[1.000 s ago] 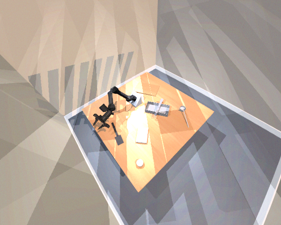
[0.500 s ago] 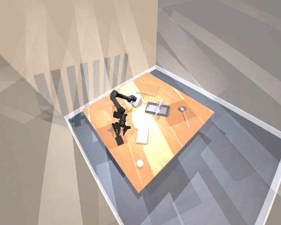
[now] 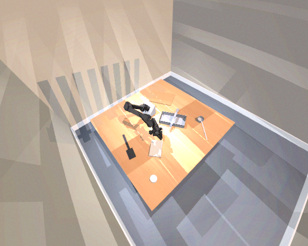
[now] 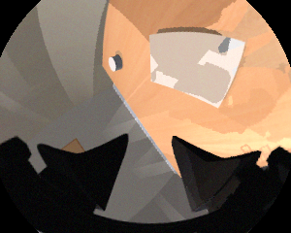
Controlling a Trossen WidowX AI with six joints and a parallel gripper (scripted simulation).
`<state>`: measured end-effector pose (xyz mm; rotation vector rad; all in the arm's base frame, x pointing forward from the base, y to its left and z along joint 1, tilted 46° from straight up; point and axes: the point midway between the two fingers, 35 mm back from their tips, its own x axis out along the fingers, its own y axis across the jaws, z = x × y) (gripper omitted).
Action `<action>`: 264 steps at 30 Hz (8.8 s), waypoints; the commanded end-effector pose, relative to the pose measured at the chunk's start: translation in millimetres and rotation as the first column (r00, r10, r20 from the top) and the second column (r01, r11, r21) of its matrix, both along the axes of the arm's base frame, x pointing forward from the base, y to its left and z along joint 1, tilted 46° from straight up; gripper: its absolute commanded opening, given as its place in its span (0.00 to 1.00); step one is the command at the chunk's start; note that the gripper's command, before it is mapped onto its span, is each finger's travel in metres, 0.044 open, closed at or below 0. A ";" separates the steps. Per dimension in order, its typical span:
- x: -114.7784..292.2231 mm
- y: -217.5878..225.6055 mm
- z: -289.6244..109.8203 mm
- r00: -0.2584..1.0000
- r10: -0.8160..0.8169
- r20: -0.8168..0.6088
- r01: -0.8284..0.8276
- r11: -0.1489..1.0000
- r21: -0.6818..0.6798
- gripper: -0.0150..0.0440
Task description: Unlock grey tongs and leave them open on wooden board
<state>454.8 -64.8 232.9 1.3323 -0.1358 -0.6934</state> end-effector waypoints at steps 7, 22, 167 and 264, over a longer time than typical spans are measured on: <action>-34.2 99.2 -140.8 0.864 0.174 -0.473 -0.237 0.968 -0.077 0.69; -134.1 161.4 -252.6 0.496 0.165 -0.852 -0.543 0.825 -0.157 0.69; -100.8 176.6 -255.5 0.195 -0.151 -0.969 -0.291 0.935 -0.204 0.00; -554.4 366.3 -377.7 -0.418 -0.512 -0.751 -0.870 -0.012 0.493 0.00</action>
